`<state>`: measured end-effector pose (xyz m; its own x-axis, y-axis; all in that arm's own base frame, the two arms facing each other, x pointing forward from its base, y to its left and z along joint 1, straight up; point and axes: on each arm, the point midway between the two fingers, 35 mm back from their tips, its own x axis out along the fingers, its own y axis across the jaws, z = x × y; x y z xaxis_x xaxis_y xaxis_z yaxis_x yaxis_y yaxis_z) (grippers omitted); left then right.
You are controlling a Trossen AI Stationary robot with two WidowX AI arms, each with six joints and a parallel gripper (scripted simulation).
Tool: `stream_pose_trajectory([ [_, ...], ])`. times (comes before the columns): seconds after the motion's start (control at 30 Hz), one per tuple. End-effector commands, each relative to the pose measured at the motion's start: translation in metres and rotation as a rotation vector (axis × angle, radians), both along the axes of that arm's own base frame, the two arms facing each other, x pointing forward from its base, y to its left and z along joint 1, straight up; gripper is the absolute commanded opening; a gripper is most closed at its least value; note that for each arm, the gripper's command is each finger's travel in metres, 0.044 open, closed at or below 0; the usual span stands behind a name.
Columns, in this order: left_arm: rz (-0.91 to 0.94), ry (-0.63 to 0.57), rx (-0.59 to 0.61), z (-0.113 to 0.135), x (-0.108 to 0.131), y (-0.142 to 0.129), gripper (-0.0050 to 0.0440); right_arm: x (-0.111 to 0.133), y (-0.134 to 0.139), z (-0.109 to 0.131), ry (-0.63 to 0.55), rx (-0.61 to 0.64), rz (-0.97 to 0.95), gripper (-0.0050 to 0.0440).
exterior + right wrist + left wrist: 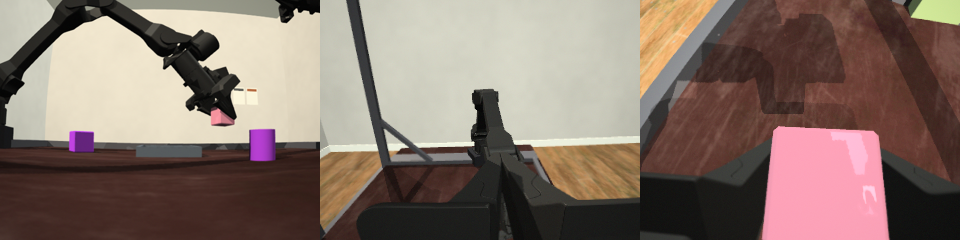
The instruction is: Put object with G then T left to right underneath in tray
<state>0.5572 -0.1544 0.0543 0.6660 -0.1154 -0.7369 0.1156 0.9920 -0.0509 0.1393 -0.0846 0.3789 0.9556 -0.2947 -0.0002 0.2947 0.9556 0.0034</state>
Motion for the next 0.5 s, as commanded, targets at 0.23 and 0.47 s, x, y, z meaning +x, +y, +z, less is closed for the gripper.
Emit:
stream_pose_trajectory([
  [0.23, -0.025, -0.073, 0.052, 0.012, 0.011, 0.006, 0.0171, 0.0, 0.0, 0.004, 0.001, -0.008, -0.001, -0.005],
  [0.47, -0.026, -0.059, 0.048, -0.011, 0.01, 0.005, 0.0171, 0.0, 0.0, 0.004, 0.001, -0.008, -0.001, -0.005],
])
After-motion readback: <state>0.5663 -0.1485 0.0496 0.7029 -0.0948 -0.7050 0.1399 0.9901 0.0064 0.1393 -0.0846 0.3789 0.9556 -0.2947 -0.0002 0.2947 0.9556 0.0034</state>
